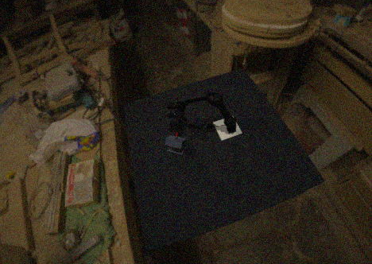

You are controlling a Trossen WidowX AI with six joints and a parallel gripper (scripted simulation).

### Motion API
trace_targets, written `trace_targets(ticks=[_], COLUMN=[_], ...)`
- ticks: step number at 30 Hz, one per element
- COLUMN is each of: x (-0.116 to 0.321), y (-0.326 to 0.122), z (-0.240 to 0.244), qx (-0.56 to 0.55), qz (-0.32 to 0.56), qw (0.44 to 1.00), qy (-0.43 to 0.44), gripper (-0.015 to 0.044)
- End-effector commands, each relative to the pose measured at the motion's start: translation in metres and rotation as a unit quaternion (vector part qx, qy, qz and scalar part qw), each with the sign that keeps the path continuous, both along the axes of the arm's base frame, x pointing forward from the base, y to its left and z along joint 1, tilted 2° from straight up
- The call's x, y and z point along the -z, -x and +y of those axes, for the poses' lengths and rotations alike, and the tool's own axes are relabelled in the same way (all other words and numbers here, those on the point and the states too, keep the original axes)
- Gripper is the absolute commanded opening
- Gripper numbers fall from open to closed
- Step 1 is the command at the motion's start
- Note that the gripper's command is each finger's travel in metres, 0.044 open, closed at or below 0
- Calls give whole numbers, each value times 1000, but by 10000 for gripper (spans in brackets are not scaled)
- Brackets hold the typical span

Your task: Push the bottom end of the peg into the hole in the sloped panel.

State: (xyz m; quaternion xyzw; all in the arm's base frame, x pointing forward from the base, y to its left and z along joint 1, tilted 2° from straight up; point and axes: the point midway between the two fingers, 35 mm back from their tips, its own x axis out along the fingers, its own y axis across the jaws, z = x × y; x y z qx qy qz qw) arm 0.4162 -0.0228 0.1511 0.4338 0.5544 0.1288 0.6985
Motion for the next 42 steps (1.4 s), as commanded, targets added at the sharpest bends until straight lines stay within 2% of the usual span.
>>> trace_targets(ticks=[1,42], x=[4,10], y=[0,-2], z=[4,10], qx=[0,0], qz=[3,0], qw=[1000,1000], qy=[-3,-1], gripper=[0,0])
